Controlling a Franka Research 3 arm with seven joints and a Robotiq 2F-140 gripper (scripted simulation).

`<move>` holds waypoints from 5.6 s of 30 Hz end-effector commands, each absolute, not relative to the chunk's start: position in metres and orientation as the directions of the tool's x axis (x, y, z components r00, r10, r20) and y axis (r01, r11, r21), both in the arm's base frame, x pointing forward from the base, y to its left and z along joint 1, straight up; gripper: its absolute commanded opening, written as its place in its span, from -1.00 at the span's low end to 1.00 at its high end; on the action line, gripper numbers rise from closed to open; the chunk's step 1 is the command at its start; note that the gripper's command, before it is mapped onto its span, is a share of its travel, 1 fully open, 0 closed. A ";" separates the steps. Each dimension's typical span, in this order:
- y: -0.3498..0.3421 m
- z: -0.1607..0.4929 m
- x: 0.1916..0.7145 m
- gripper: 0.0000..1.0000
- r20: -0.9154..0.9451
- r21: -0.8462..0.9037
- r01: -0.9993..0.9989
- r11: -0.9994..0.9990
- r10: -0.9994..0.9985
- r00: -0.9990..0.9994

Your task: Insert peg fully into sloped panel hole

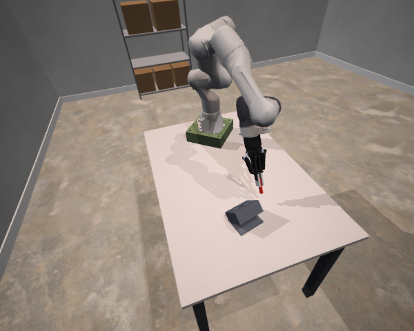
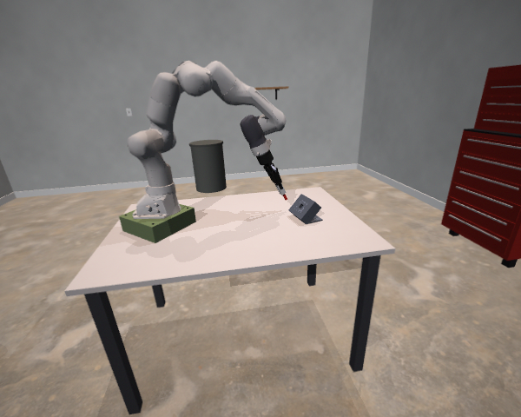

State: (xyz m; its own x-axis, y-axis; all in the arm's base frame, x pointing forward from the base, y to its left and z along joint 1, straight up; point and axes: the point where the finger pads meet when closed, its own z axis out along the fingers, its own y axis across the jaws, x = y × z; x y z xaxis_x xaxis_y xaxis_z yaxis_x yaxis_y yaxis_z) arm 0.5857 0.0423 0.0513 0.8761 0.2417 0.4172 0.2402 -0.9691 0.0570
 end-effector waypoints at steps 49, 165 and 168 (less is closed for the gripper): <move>-0.052 0.079 0.579 -1.00 0.618 0.054 0.302 -0.952 0.269 0.738; -0.093 0.042 0.611 -1.00 0.711 -0.001 0.233 -0.973 0.163 0.684; -0.093 0.041 0.612 -1.00 0.711 -0.001 0.233 -0.973 0.163 0.684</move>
